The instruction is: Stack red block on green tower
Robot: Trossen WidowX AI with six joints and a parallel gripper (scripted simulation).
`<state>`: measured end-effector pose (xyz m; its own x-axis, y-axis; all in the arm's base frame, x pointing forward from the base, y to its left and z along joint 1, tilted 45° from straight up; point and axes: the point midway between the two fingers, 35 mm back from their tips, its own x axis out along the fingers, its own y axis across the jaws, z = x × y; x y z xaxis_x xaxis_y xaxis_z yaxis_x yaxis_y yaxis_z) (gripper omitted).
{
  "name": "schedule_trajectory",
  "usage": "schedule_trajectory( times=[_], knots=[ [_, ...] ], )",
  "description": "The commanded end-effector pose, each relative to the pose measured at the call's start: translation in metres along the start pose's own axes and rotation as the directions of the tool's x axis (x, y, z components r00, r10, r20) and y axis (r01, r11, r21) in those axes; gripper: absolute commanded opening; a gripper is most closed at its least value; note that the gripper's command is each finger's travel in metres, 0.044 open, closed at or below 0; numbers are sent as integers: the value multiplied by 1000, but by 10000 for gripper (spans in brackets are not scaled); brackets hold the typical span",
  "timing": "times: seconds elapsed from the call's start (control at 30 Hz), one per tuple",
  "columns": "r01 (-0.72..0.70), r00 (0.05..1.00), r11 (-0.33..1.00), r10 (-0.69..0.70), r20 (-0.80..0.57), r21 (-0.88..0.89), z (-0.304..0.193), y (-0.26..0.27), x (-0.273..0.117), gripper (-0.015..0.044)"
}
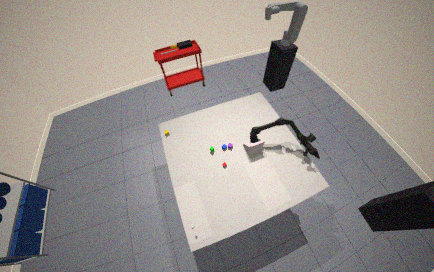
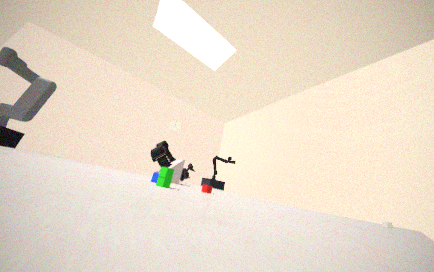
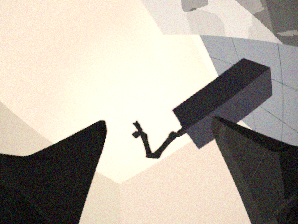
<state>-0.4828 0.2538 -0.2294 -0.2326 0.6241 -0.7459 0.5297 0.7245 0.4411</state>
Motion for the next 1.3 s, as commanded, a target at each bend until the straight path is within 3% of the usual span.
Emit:
schedule_trajectory(
  times=[0.0, 0.17, 0.4, 0.7, 0.9, 1.1, 1.27],
  knots=[
    [0, 1000, 1000, 0, 2, 8, 1, 1, 0, 426],
    [-50, 997, 972, 35, 70, 230, 16, 43, 15, 440],
    [-196, 973, 835, 101, 208, 514, 45, 119, 30, 440],
    [-415, 907, 487, 149, 395, 768, 96, 220, 38, 440],
    [-531, 847, 185, 148, 510, 827, 140, 284, 33, 440],
    [-623, 764, -107, 130, 632, 775, 193, 340, 16, 440],
    [-652, 713, -257, 111, 692, 713, 223, 366, 3, 440]
  ],
)
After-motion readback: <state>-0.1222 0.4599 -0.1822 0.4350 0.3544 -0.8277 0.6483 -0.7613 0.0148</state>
